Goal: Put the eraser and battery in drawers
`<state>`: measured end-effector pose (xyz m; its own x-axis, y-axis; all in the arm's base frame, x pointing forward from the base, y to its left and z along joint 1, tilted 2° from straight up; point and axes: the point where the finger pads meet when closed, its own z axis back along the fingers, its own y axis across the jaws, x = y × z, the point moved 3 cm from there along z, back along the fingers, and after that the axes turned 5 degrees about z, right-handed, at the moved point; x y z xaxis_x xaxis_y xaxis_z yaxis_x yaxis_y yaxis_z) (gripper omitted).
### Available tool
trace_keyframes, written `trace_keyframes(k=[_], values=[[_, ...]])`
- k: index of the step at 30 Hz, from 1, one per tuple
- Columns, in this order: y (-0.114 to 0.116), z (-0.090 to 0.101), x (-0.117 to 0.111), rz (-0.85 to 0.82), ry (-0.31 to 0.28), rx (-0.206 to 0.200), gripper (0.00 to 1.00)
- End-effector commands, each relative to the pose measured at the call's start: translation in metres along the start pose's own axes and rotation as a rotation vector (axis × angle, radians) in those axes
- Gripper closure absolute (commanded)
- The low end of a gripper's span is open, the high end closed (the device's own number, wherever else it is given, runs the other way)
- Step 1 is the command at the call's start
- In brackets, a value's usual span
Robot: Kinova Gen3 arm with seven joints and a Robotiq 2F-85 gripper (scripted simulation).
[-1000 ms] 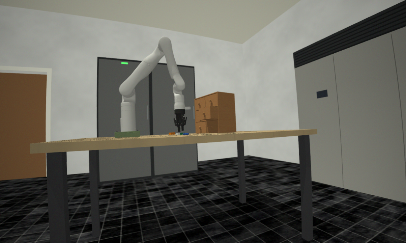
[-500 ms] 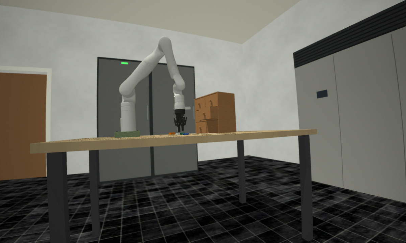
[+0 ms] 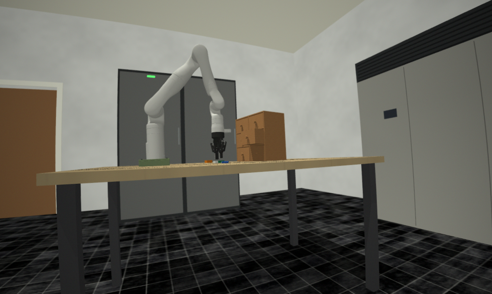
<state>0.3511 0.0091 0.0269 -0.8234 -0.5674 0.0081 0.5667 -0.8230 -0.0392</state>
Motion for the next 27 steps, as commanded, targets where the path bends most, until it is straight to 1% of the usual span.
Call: trace_keyframes(k=[1,5,10,12,19,27], values=[[0.000,0.000,0.000,0.000,0.001,0.001,0.62],[0.000,0.000,0.000,0.000,0.001,0.001,0.62],[0.000,-0.007,0.000,0.000,0.001,0.001,0.62],[0.000,-0.007,0.000,0.000,0.001,0.001,0.62],[0.000,-0.019,0.000,0.000,0.001,0.001,0.62],[0.000,-0.020,0.000,0.000,0.001,0.001,0.62]])
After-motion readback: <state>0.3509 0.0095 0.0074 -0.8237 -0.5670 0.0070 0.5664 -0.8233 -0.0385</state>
